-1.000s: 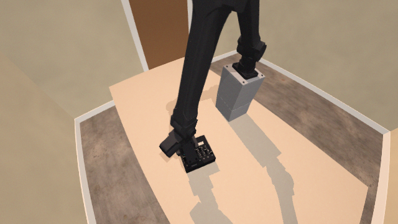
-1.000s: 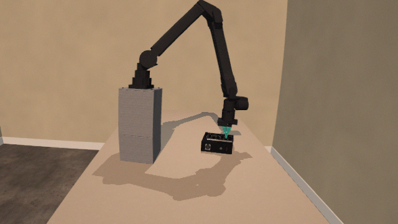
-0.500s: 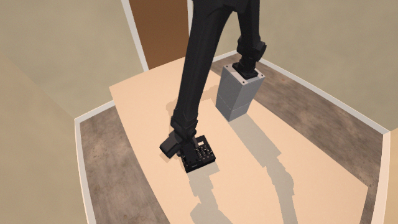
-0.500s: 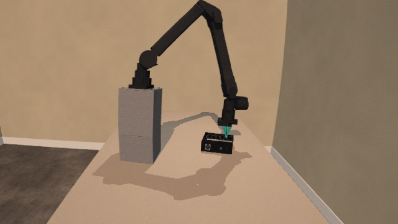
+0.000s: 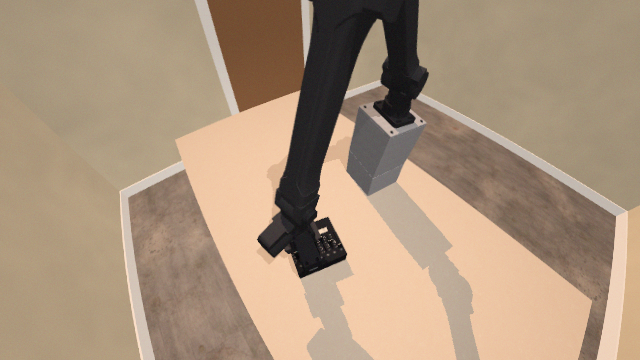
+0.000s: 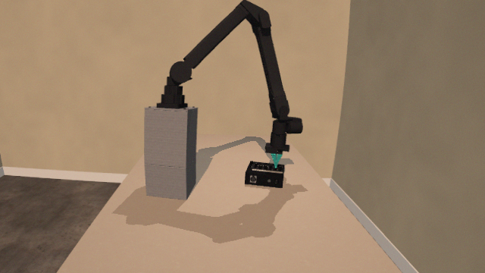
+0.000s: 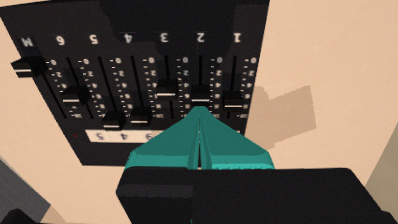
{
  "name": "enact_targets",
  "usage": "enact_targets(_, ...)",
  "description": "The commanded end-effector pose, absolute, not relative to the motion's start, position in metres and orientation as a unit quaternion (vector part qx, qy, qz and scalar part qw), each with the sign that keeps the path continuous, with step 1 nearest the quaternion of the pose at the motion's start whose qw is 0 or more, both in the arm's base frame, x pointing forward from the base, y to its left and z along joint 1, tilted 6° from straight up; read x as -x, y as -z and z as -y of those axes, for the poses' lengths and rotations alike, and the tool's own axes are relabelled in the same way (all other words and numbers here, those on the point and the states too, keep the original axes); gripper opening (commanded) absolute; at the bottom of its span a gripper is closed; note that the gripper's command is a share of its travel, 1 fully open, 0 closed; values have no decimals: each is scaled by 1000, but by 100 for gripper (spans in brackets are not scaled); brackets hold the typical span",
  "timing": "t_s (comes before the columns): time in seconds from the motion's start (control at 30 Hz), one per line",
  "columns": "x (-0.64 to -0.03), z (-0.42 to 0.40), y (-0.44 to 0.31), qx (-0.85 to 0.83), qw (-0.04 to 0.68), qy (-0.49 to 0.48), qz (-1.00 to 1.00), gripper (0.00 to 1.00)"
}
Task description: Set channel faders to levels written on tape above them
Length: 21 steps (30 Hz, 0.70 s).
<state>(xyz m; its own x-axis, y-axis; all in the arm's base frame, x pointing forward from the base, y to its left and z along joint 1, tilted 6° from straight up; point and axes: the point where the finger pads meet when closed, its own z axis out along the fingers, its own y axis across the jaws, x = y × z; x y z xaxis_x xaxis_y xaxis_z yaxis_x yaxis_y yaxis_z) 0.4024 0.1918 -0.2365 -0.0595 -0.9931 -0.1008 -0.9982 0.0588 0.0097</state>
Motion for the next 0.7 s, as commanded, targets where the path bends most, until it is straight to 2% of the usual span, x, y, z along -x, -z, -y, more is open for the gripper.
enact_targets(0.0,-411,-205,235,687,41,-39,-724,0)
enact_targets(0.67,-411,-202,236,690,43,-39,-722,0)
